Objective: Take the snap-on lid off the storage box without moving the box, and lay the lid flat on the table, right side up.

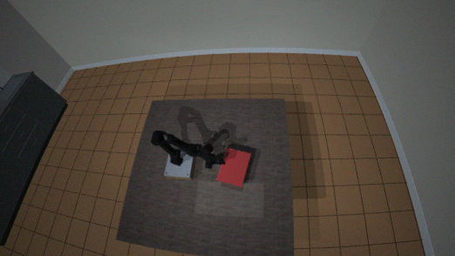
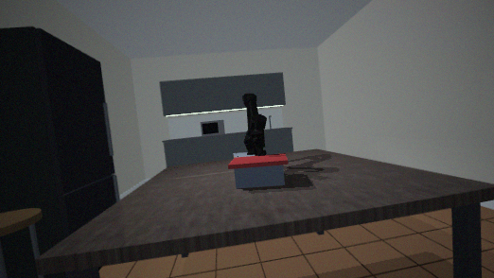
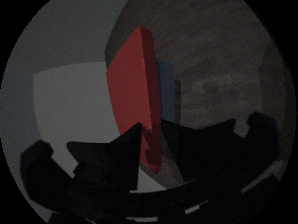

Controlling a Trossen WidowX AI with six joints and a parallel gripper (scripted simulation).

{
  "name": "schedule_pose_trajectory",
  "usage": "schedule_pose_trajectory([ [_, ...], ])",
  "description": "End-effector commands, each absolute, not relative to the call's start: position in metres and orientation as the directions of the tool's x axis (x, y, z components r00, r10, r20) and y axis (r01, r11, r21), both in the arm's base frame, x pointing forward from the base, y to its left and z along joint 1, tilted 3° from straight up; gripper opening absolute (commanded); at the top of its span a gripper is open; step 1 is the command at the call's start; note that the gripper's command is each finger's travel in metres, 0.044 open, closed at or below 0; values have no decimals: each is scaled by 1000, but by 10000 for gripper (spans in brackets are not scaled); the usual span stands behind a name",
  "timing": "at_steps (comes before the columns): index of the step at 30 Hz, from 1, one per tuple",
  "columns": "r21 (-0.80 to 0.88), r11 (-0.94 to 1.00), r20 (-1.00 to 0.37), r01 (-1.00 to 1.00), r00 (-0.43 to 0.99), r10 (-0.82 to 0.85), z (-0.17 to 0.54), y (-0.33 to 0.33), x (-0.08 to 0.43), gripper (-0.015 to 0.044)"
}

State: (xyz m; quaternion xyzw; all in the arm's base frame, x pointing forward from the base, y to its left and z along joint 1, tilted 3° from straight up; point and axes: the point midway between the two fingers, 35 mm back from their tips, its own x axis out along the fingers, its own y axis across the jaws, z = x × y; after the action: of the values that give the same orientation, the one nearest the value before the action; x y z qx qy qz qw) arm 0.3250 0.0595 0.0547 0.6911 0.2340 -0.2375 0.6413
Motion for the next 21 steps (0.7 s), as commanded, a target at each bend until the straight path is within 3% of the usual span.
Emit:
schedule_pose_trajectory([
  [1,779,-69,-623,623,782,19,58,59,325,0],
  [21,779,-69,-623,623,782,19,62,59,324,0],
])
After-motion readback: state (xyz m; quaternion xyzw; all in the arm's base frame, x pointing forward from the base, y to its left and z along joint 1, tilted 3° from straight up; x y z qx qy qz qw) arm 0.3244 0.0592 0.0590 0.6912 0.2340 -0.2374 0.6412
